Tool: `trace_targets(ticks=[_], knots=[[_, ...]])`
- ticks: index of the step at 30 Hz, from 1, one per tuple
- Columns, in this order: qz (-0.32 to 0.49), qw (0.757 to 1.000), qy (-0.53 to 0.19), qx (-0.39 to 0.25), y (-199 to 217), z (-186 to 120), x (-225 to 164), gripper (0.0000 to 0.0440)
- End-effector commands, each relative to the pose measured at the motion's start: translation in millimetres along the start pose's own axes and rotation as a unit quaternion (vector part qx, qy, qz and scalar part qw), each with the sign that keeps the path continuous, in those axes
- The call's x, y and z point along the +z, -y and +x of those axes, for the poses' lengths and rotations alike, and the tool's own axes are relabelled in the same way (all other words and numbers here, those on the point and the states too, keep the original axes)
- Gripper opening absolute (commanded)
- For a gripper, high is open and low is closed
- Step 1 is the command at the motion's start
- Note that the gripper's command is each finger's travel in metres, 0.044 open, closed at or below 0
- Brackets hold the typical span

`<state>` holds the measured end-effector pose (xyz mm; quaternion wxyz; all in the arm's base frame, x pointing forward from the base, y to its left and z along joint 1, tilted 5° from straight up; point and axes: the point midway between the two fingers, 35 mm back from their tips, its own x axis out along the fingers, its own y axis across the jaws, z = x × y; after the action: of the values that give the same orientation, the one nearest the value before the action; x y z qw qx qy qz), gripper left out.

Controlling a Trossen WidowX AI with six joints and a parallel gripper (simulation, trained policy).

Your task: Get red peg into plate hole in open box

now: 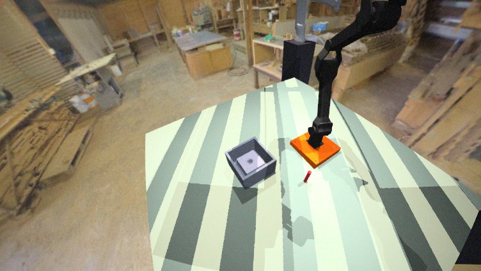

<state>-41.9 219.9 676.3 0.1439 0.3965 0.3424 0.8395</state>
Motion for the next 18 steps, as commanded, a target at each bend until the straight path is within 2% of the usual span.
trace_targets(ticks=[1, 9, 18], knots=[[0.014, 0.997, 0.063, -0.037, 38, -12, 31, 0.044], [0.036, 0.977, 0.178, -0.115, 108, -51, 82, 0.044], [0.059, 0.93, 0.294, -0.211, 179, -114, 120, 0.044]])
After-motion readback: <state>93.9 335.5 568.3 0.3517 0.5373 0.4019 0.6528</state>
